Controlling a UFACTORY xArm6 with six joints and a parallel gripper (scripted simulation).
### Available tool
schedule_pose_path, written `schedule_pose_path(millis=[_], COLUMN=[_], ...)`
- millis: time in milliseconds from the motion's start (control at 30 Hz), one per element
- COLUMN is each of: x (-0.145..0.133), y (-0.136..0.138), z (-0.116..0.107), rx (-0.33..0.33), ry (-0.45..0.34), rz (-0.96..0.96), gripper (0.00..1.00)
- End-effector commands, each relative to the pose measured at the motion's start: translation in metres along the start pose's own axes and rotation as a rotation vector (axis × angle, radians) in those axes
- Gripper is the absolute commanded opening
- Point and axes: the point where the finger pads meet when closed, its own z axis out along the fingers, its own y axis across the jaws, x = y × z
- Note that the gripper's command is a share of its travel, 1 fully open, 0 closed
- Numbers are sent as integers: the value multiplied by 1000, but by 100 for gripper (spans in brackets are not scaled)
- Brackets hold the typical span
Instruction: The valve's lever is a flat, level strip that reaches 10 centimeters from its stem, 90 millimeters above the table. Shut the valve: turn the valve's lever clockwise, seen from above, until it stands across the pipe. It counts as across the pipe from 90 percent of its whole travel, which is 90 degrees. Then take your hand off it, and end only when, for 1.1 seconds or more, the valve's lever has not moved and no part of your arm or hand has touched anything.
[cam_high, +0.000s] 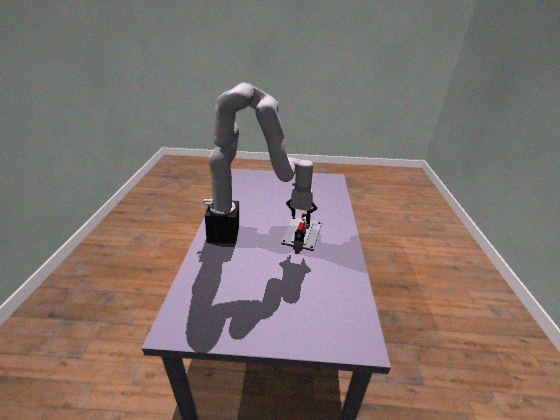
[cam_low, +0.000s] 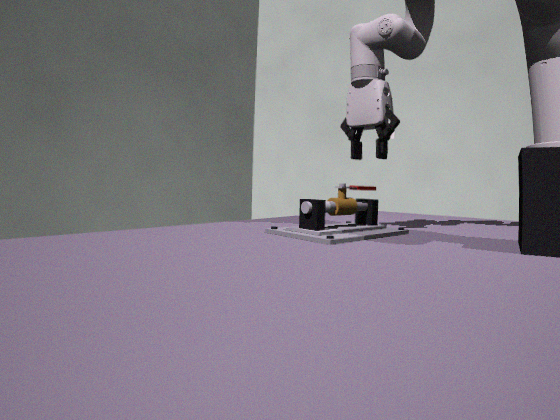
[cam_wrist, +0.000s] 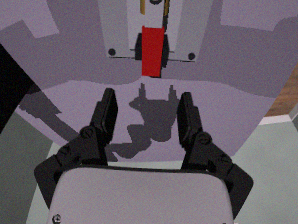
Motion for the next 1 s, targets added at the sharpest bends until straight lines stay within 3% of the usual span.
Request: schedule_pose_path(millis=[0, 967], x=[0, 2], y=[1, 1], z=[6, 44], rx=[-3, -3], ry=[0, 0], rz=[0, 0], gripper=[68, 68])
